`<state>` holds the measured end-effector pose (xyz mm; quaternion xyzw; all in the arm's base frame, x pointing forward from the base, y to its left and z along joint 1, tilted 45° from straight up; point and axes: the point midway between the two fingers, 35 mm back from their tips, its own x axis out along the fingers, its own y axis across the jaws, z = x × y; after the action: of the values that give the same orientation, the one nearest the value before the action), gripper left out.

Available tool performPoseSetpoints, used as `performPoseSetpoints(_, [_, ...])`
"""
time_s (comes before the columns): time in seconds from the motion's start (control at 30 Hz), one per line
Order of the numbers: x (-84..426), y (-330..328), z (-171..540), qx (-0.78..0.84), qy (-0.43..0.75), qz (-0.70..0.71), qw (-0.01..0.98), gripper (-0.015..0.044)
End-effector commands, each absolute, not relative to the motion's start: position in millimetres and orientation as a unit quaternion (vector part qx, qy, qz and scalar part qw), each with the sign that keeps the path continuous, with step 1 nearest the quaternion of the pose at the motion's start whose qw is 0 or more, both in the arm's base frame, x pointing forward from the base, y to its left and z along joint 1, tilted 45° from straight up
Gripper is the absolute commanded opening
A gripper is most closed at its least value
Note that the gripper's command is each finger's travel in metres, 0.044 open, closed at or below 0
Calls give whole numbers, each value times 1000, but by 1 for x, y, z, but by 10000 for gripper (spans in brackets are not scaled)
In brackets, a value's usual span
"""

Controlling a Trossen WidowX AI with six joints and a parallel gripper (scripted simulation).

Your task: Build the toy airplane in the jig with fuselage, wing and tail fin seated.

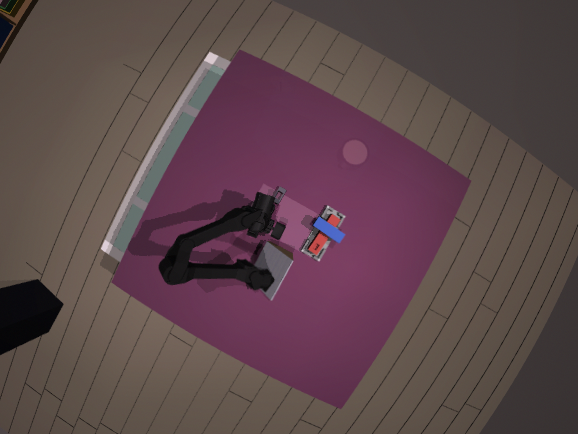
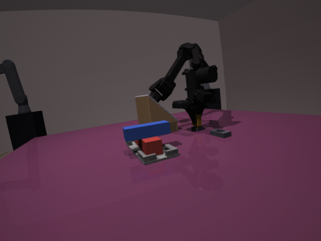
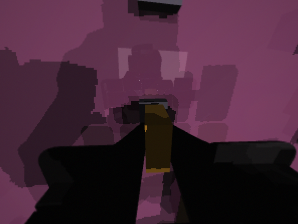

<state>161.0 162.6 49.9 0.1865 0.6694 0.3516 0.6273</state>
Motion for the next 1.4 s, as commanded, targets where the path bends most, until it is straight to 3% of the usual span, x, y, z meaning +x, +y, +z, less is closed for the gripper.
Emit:
performPoseSetpoints(0.0, [165,158,54,181,669,350,631,0])
performPoseSetpoints(1.37, [179,75,138,187,666,353,631,0])
